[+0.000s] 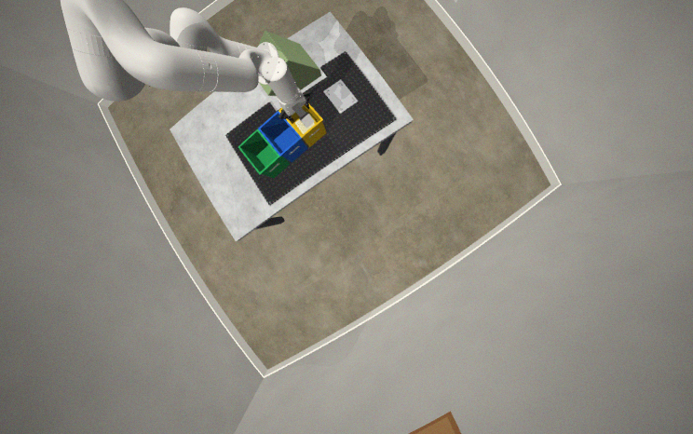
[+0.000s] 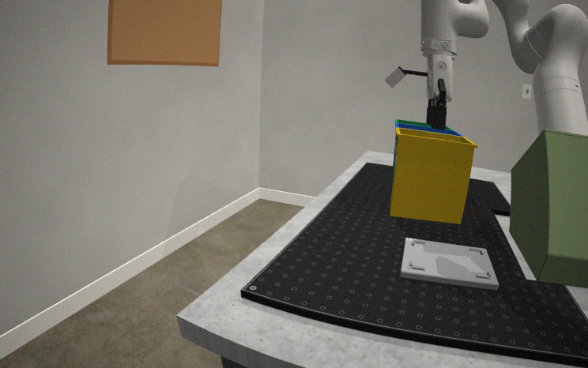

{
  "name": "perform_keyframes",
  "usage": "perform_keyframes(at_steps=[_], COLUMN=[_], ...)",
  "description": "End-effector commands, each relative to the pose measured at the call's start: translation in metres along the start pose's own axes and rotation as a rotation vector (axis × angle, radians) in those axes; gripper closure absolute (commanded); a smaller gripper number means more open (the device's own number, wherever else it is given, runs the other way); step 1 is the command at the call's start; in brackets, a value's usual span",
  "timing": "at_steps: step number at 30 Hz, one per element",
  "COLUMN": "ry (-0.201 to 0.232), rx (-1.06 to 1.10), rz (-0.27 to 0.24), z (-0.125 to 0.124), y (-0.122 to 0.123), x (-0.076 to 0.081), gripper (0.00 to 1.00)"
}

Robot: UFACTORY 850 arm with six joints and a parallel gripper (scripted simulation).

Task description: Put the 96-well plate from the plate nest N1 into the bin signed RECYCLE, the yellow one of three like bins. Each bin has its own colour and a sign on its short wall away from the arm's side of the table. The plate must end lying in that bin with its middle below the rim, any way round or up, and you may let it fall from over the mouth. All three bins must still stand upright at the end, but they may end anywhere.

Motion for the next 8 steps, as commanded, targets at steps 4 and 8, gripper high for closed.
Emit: perform_keyframes(at_steps=[4,8], ry=[0.000,0.000], rx=[0.000,0.000], rz=[0.001,0.001], z=[0.0000,0.0000], y=[-0.0005,-0.0005], x=[0.0137,0.0137], gripper=[0.00,0.00])
Point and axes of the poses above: the point where the finger pads meet when closed, its own x axis back along the fingers, its own z axis across the jaws, y = z × x, the point moved 9 cm from there along x, back along the fingers, and after that the axes turned 15 degrees about x, right-handed, at the moved point
